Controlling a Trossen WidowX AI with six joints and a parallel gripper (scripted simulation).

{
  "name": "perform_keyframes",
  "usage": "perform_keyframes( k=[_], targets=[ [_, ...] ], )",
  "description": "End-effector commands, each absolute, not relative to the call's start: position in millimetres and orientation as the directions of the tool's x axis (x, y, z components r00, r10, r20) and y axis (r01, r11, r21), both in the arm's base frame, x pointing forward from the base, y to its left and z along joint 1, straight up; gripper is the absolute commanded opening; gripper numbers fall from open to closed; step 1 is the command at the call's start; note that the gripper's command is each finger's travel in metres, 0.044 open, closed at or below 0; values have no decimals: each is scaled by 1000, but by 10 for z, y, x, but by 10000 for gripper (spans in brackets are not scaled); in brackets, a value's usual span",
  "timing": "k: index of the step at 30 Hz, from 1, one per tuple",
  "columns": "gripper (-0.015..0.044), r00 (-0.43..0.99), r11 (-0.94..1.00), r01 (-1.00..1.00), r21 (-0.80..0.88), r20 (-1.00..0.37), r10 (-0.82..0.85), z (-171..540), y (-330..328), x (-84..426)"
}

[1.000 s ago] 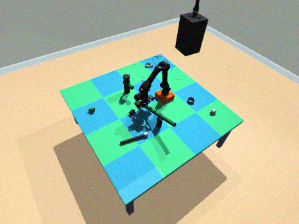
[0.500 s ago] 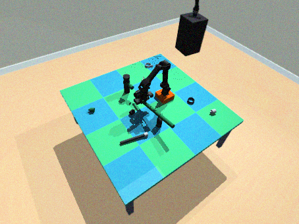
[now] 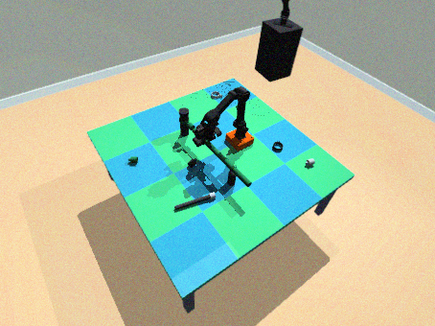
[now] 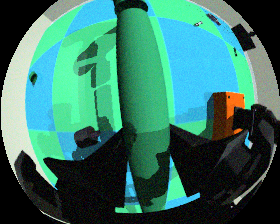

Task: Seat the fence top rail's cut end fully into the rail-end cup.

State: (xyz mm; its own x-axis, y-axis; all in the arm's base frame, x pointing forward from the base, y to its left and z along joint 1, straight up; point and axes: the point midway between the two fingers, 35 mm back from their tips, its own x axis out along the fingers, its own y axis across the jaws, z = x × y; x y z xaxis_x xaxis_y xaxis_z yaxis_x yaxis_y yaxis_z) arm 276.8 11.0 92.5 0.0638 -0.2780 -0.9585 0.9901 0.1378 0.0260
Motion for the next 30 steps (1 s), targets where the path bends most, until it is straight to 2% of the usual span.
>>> perform_keyframes(
  k=[1, 30],
  targets=[
    [0, 63, 138, 990, 25, -959, -275, 915, 115, 2767],
    [0, 63, 138, 990, 25, -959, -276, 980, 70, 2801]
  ],
)
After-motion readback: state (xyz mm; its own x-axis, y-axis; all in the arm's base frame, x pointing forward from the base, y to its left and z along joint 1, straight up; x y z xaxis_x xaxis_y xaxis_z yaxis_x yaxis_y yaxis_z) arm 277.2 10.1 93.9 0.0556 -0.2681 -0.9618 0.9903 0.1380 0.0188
